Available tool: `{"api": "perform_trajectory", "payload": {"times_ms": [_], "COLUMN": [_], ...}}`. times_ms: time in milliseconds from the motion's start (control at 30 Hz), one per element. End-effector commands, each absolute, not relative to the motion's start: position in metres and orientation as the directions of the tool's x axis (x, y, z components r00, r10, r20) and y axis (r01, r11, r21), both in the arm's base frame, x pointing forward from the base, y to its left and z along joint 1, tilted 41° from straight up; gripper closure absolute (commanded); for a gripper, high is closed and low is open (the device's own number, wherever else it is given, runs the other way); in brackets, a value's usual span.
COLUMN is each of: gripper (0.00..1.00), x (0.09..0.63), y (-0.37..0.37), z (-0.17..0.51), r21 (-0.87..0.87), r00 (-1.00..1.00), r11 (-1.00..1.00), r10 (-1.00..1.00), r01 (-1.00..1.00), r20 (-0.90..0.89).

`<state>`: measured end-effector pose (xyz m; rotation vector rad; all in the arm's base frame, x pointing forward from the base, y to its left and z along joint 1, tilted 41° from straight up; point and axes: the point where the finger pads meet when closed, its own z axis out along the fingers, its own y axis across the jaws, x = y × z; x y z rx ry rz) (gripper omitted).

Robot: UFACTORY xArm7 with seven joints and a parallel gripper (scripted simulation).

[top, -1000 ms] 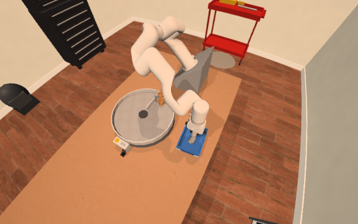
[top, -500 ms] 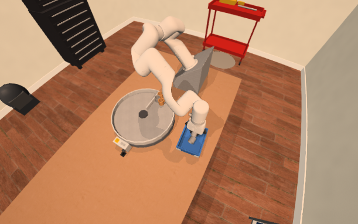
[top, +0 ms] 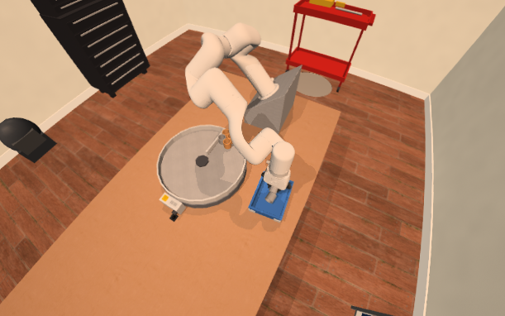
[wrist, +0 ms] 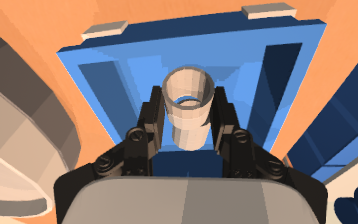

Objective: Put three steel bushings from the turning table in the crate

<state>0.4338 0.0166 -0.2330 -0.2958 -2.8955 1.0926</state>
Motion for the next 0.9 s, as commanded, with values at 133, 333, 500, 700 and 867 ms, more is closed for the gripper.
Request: {"api": "perform_trajectory", "payload": {"times_ms": [133,333,500,700,867], "gripper": [1.00,0.52,0.52,0.52,0.52], "x": [0.4352,0.4352,0.4352,0.4352,0.4352], "y": [0.0189,0.0189,0.0189,0.0189,0.0189], "z": [-0.2322,-0.2322,-0.2322,-0.2322,-0.2322], "r21": [-0.655,-0.655,-0.655,-0.655,-0.655], "r00": [-0.982,-0.982,-0.982,-0.982,-0.982], "r11": [0.737,0.737,0.737,0.737,0.737], "r10": [0.187,0.187,0.187,0.187,0.187], "r01": [0.166,0.166,0.166,0.166,0.166], "r20": [-0.039,-0.039,-0.039,-0.039,-0.039]}}
